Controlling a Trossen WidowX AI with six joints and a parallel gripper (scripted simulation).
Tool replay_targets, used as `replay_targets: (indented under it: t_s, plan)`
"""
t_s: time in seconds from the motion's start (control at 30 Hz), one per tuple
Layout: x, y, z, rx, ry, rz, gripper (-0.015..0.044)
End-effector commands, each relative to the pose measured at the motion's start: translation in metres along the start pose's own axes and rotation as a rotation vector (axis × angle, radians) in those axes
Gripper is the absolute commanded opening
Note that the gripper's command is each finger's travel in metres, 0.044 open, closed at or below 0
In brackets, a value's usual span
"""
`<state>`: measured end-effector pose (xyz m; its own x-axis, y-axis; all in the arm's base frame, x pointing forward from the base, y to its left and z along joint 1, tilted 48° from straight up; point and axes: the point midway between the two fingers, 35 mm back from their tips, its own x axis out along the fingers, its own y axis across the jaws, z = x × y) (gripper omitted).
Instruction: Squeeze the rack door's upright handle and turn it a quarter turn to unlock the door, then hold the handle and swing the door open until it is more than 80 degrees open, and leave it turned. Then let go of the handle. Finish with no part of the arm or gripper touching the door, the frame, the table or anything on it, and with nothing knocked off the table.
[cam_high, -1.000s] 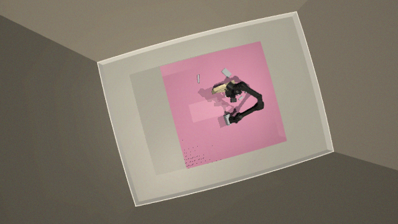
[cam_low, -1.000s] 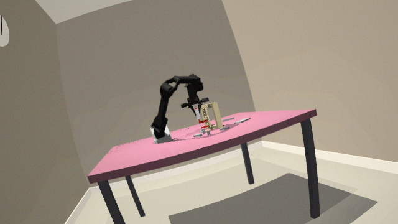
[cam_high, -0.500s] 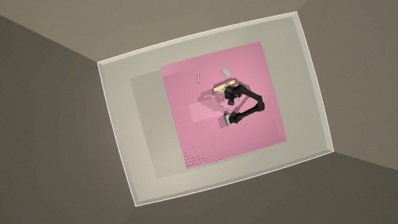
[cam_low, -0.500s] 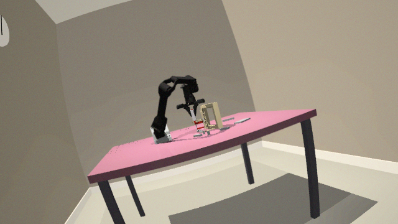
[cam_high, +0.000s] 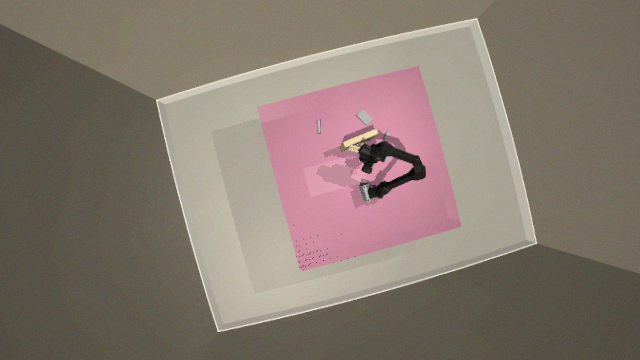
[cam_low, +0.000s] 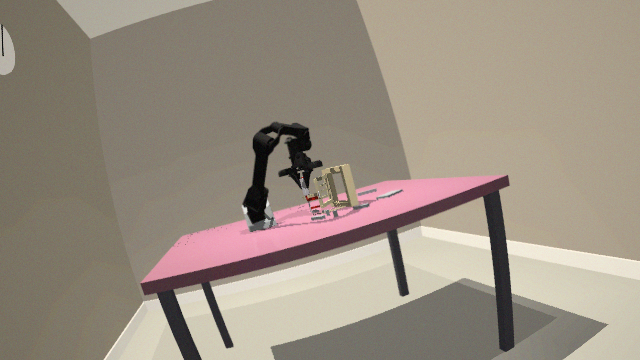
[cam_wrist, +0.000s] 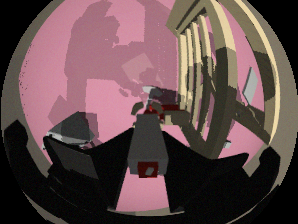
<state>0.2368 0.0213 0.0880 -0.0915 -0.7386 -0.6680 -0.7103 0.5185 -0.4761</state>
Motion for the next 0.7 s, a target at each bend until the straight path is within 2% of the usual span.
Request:
replay_targets:
  t_s: [0.0, 0.67]
  plan:
    - [0.000, 0.006, 0.003, 0.078, -0.006, -0.004, 0.0014]
    - [0.000, 0.048, 0.019, 0.368, -0.007, -0.001, 0.0014]
